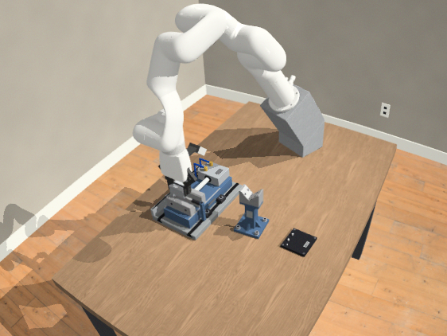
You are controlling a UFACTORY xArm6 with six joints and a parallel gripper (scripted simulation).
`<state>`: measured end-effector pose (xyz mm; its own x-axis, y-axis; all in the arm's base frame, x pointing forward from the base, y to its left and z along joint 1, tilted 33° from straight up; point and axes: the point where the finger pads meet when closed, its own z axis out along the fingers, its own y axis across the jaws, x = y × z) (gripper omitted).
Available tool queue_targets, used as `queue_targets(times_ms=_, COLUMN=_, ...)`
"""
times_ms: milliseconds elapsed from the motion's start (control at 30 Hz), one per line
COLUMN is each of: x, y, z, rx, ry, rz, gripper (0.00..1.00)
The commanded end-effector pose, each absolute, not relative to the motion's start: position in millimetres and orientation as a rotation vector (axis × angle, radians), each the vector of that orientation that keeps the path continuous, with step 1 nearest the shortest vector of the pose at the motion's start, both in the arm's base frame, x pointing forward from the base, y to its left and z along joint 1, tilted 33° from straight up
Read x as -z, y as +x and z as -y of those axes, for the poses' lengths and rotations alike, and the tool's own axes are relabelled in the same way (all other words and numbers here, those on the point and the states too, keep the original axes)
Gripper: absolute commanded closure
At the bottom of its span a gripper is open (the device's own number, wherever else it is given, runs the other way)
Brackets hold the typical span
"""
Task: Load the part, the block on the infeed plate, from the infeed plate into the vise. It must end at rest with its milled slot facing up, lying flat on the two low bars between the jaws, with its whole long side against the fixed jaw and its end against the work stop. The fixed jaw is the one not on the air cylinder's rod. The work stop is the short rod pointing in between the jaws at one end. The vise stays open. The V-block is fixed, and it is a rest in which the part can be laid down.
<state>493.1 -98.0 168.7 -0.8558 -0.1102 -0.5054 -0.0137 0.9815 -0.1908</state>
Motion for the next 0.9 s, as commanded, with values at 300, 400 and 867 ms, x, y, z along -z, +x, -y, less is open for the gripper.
queue_targets(times_ms=300, x=-168.6, y=494.7, z=98.3, rx=0.245, ry=-0.087, rz=-2.586, gripper=1.00)
queue_targets(times_ms=400, x=-168.0, y=495.1, z=98.4, rx=0.245, ry=-0.087, rz=-2.586, gripper=1.00)
queue_targets(times_ms=867, x=-164.5, y=497.2, z=99.1, rx=0.245, ry=-0.087, rz=-2.586, gripper=1.00)
